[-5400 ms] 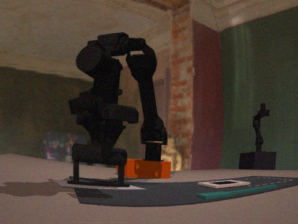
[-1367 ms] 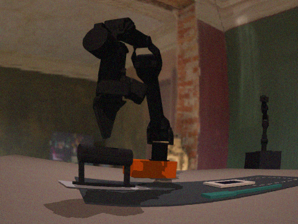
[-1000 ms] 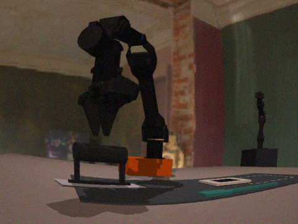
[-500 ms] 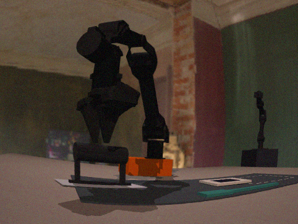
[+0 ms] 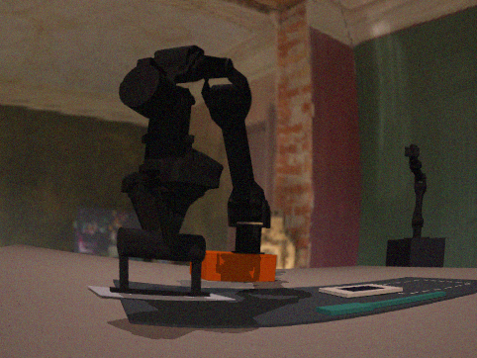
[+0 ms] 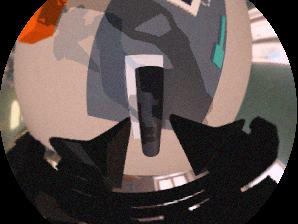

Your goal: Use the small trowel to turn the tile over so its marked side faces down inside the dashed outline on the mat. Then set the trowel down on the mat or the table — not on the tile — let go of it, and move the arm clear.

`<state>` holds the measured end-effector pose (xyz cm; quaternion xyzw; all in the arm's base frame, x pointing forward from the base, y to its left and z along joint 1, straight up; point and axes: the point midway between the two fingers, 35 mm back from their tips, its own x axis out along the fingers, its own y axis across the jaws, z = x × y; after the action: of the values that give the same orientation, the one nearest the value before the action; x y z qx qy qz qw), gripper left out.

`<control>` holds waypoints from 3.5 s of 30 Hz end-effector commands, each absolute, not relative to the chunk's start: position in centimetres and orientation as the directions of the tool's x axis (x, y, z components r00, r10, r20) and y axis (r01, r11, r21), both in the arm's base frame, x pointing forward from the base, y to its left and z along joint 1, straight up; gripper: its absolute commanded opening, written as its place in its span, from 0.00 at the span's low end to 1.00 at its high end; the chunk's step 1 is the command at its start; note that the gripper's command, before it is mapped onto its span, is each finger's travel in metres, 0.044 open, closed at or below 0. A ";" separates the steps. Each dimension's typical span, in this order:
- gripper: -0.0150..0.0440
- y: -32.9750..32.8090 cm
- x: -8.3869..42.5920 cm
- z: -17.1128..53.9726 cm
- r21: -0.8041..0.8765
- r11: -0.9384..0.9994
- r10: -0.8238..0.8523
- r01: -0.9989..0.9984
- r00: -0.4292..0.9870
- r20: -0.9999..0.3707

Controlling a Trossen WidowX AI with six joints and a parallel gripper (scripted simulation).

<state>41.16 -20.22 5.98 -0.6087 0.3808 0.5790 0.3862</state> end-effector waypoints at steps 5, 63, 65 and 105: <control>0.58 -20.2 41.1 5.3 -0.027 -0.416 -0.014 -0.909 0.035 -0.999; 0.71 -20.2 41.1 5.3 -0.035 -0.045 -0.014 -0.998 0.036 -0.999; 0.71 -20.2 41.1 5.3 -0.035 -0.045 -0.014 -0.998 0.036 -0.999; 0.76 -21.2 41.1 9.8 -0.171 0.427 -0.017 -0.888 0.181 -0.983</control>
<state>41.16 -21.06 9.97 -0.4404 0.5366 0.3653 0.6202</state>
